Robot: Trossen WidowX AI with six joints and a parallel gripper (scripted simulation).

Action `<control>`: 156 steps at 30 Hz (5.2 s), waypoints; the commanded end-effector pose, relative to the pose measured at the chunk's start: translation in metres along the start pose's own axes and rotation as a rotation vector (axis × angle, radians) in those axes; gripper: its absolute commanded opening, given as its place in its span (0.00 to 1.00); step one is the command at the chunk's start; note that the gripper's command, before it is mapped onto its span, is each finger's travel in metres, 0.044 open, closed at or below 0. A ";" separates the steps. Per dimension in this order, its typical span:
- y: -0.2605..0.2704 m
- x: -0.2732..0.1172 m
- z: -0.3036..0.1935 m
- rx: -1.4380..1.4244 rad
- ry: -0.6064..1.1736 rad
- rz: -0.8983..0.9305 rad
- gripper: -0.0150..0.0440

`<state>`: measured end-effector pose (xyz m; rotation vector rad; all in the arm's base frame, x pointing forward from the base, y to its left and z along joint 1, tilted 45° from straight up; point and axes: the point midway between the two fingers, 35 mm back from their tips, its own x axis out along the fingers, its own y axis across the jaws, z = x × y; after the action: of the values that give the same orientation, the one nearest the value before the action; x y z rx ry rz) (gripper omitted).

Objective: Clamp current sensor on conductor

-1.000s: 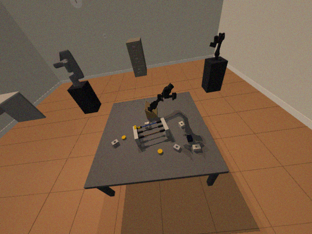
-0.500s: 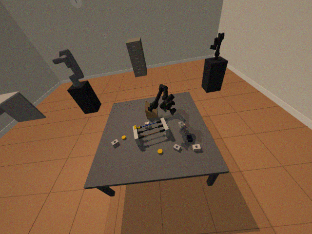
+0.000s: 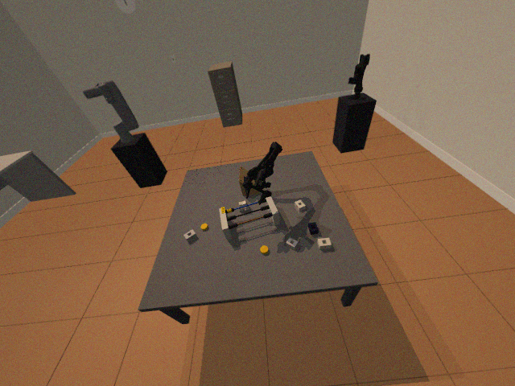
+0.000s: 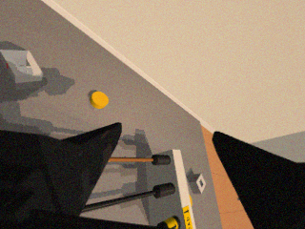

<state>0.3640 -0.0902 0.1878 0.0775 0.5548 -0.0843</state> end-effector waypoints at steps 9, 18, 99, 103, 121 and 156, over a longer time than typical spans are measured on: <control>-0.109 0.035 -0.142 0.428 0.560 0.097 1.00; -0.142 0.019 -0.211 0.813 0.739 0.260 1.00; 0.013 -0.017 -0.271 0.204 0.896 0.743 0.79; 0.013 -0.017 -0.271 0.204 0.896 0.743 0.74; -0.019 -0.028 -0.242 0.205 0.898 0.736 0.25; -0.063 -0.047 -0.180 0.659 1.076 0.497 0.25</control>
<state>0.2185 -0.1322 0.0556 0.8799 1.5310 0.3437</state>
